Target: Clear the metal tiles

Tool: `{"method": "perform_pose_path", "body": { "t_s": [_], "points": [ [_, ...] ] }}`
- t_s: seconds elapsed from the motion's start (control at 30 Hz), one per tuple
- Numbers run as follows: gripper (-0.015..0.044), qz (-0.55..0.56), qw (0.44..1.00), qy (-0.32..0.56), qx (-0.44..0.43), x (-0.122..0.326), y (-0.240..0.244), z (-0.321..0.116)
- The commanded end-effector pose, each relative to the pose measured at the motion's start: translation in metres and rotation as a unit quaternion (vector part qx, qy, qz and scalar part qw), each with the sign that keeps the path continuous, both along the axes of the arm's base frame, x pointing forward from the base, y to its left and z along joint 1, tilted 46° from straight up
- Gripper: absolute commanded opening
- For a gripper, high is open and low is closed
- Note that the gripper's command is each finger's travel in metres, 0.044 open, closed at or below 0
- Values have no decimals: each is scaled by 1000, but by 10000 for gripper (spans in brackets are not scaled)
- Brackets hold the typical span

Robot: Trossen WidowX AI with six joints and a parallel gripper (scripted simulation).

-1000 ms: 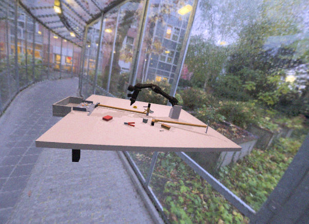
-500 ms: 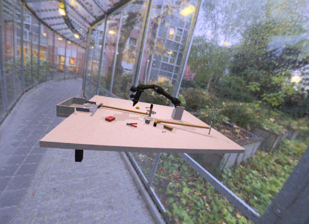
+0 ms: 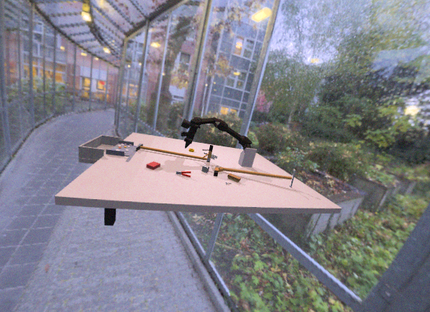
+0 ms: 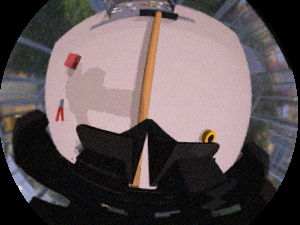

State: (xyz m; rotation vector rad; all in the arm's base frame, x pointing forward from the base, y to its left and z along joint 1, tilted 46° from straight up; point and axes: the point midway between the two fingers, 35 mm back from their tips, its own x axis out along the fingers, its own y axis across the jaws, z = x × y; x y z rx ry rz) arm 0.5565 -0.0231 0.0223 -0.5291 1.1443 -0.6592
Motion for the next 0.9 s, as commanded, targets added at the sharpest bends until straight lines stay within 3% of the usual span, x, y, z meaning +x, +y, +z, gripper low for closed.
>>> {"method": "perform_pose_path", "body": {
  "t_s": [0.0,0.53,0.87],
  "points": [
    [26,1,1000,0,0,0,1,0],
    [440,73,996,-36,-21,-3,59,30],
    [440,118,991,-60,-33,-12,95,48]
  ]
}}
